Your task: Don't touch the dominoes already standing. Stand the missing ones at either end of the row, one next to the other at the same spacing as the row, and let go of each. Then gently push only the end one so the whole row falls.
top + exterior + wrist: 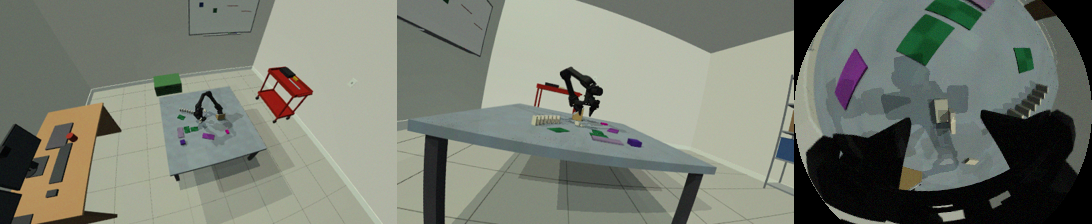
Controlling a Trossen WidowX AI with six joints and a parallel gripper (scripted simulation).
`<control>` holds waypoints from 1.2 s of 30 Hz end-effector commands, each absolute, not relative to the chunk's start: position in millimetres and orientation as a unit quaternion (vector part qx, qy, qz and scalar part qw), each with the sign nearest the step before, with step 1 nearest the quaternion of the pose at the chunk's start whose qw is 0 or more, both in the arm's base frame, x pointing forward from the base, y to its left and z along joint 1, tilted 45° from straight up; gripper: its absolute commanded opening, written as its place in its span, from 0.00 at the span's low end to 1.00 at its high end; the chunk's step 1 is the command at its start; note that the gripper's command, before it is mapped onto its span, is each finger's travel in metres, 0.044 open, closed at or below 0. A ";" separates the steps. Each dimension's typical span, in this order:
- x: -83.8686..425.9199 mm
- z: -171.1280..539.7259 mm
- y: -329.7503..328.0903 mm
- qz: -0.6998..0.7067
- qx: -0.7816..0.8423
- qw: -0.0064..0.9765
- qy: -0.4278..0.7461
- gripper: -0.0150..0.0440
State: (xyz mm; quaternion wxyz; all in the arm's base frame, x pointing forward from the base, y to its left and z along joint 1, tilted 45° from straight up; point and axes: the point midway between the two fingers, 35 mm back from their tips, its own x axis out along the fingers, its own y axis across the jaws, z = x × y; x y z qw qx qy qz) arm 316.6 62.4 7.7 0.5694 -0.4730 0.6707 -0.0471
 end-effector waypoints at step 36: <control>321.0 -47.5 8.1 -0.048 -0.477 0.564 0.672 0.60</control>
